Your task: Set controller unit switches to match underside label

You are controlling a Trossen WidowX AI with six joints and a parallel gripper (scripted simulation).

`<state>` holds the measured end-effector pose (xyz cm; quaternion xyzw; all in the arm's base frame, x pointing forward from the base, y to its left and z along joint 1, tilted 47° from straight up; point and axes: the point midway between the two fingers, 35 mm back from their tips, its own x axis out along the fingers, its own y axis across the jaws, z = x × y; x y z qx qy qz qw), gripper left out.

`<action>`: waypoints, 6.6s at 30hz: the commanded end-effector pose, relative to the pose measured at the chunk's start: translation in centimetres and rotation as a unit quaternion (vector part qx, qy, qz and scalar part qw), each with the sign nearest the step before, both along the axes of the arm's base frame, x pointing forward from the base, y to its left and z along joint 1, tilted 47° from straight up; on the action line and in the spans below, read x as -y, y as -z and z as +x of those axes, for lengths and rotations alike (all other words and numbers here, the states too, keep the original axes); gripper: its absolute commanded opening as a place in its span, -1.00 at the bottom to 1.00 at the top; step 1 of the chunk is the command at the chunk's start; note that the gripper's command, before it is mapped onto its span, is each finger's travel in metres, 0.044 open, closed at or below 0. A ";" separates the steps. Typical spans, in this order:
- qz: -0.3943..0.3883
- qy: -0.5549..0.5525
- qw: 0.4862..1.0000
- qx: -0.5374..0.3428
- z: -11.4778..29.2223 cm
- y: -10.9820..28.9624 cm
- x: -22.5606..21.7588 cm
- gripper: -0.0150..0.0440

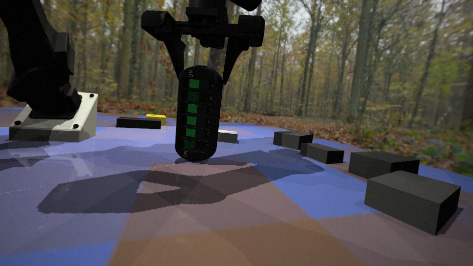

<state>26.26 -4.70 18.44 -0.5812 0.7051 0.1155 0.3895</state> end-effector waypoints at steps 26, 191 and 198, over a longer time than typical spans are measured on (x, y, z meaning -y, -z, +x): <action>0.004 0.010 1.000 -0.003 1.0 2.2 -1.1 0.65; 0.005 0.010 1.000 -0.001 5.5 13.6 -3.6 0.65; 0.005 0.010 1.000 -0.001 5.6 14.1 -3.5 0.65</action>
